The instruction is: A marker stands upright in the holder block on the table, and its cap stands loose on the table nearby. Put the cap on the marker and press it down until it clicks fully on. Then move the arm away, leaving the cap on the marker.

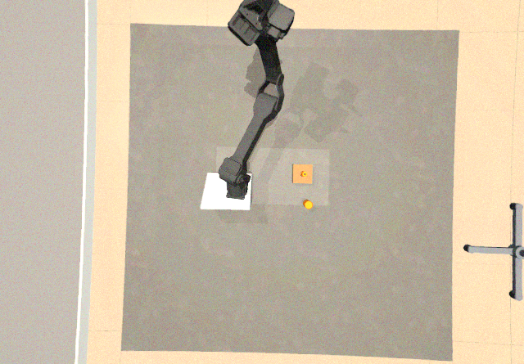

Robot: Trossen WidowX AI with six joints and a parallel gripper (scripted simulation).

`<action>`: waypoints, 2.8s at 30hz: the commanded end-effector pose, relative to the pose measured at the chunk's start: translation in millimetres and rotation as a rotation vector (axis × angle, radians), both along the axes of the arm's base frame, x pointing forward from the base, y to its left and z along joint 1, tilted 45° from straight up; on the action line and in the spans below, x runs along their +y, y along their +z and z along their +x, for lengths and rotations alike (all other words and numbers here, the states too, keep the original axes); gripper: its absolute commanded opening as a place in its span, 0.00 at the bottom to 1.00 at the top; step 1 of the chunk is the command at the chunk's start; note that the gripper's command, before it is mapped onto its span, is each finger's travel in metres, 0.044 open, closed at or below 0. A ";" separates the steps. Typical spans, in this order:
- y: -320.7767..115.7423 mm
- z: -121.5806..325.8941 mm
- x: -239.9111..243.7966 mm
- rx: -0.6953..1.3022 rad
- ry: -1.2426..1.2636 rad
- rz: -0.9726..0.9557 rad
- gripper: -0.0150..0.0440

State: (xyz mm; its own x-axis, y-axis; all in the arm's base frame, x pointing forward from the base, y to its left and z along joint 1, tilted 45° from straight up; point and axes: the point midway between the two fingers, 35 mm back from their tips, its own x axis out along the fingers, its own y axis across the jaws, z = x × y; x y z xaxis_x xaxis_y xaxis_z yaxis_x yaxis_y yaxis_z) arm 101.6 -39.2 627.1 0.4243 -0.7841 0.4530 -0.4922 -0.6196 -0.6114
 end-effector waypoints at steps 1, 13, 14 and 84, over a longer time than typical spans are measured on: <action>-16.6 -24.0 -60.7 -0.168 0.132 0.221 0.68; -117.5 2.4 -209.2 -0.548 0.471 0.952 0.68; -129.5 9.5 -218.6 -0.573 0.487 1.020 0.68; -700.6 170.7 73.9 -0.281 -1.521 2.656 0.68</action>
